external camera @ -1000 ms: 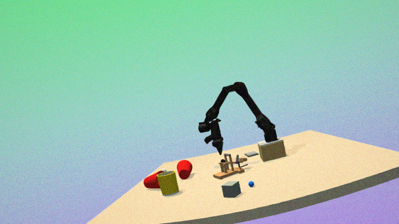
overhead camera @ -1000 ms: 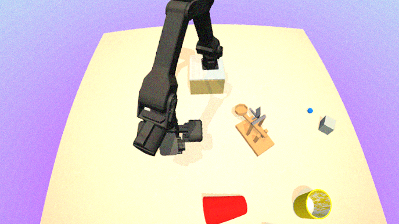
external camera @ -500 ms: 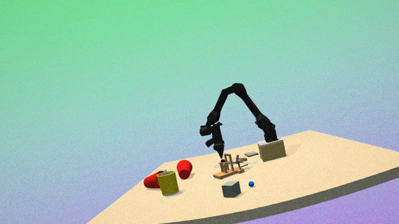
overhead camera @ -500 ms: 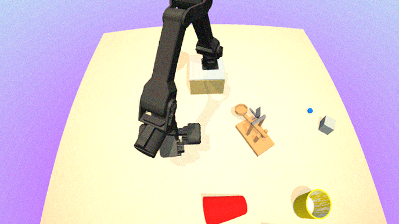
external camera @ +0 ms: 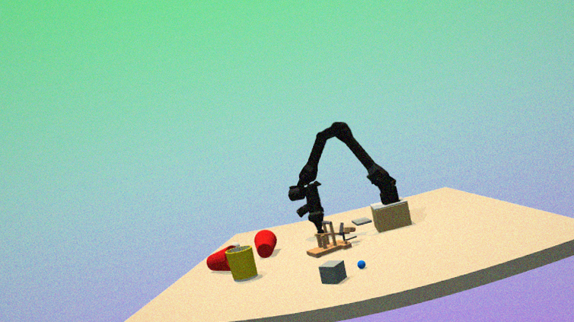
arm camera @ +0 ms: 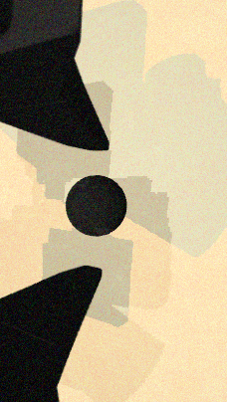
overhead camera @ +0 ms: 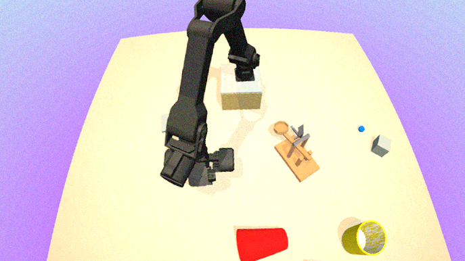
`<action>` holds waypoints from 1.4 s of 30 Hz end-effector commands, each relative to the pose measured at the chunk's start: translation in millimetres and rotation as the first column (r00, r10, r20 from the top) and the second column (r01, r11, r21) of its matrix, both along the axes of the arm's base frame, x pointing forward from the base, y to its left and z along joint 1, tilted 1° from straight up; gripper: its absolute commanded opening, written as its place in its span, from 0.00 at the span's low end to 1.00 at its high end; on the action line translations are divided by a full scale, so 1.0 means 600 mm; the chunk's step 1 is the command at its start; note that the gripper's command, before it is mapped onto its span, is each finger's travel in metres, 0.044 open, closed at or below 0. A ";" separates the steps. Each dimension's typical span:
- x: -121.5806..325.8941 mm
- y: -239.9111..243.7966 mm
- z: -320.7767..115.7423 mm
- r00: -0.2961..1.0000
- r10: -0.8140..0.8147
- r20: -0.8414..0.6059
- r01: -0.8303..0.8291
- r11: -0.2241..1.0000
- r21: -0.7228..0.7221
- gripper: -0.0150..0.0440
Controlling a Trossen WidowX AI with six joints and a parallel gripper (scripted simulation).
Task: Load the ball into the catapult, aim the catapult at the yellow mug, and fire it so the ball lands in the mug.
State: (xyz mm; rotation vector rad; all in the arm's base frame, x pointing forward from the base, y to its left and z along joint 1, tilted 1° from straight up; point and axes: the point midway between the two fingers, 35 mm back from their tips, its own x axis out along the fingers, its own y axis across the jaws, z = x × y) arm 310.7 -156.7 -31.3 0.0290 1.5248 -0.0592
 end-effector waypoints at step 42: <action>-0.010 0.014 0.191 1.000 0.026 -0.014 -0.026 1.000 0.012 0.25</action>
